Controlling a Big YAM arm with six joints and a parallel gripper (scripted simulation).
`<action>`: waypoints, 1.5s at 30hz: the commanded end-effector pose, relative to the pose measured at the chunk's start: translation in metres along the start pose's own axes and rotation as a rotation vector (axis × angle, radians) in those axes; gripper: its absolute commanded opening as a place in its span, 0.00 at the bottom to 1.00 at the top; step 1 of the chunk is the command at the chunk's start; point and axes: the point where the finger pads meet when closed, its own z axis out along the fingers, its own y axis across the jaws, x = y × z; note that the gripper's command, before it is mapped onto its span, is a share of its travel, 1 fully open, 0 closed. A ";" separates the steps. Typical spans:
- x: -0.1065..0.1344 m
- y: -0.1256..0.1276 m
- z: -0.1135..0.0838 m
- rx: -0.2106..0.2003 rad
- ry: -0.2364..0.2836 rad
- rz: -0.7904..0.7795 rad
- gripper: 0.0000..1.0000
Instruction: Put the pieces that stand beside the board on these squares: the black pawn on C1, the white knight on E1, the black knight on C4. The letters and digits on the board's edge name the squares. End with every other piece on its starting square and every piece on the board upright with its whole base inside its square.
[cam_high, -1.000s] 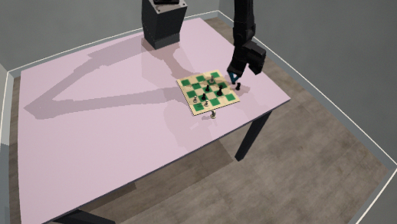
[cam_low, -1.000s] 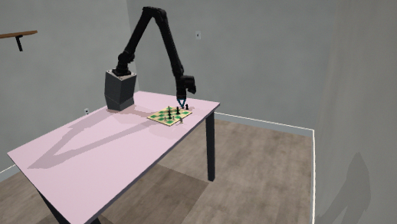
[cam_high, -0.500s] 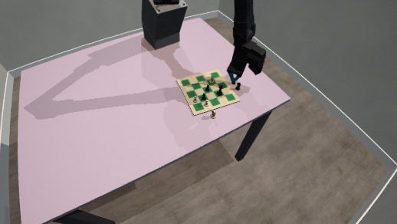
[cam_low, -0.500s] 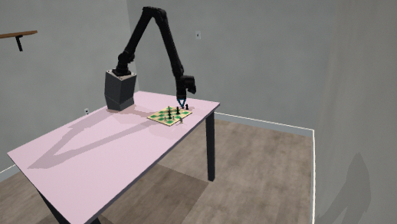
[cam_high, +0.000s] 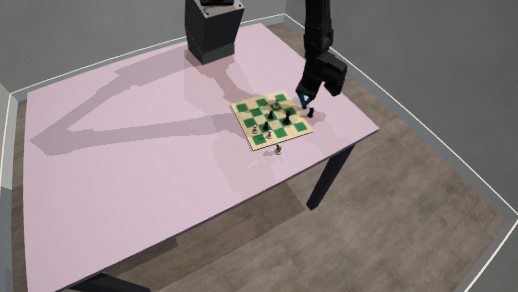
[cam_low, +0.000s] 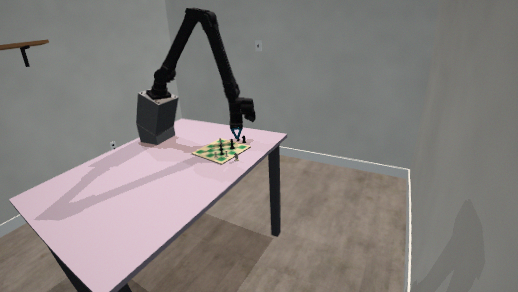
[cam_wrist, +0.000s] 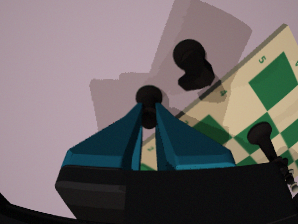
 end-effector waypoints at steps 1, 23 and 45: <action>-0.009 0.003 -0.031 0.001 -0.023 0.001 0.00; -0.002 0.002 -0.091 -0.004 0.006 -0.002 0.00; -0.002 0.002 -0.091 -0.004 0.006 -0.002 0.00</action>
